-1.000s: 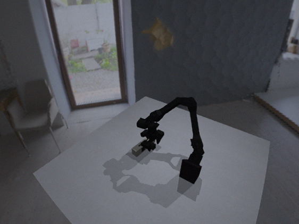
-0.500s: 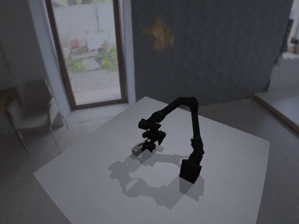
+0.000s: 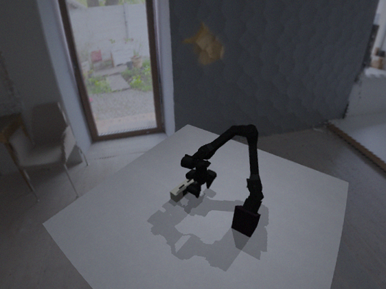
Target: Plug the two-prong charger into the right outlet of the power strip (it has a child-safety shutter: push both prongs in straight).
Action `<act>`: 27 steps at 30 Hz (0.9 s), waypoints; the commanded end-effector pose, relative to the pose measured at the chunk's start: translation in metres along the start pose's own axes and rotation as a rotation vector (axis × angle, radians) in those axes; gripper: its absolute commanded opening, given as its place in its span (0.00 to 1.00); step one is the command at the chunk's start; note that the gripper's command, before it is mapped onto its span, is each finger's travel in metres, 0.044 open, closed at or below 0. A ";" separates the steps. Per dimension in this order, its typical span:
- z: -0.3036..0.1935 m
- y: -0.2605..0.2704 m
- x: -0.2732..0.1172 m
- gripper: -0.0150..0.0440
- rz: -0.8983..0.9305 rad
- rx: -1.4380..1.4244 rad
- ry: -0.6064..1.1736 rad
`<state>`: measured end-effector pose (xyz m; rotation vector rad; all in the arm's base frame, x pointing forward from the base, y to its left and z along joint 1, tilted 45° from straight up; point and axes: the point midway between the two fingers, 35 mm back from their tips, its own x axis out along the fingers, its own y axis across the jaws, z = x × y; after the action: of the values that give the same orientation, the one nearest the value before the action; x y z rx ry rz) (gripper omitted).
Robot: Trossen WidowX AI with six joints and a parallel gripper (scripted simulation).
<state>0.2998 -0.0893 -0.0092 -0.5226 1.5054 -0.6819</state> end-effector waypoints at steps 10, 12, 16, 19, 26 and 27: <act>-0.014 -0.001 0.001 1.00 -0.001 0.006 -0.003; -0.016 -0.001 0.001 1.00 -0.001 0.006 -0.003; -0.021 0.000 0.001 1.00 -0.001 0.006 -0.003; -0.012 0.002 -0.010 1.00 0.004 -0.005 -0.103; -0.004 0.001 -0.071 1.00 0.000 -0.001 -0.565; -0.004 0.001 -0.076 1.00 -0.001 0.001 -0.597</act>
<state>0.3000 -0.0541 0.0209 -0.6118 1.1487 -0.5326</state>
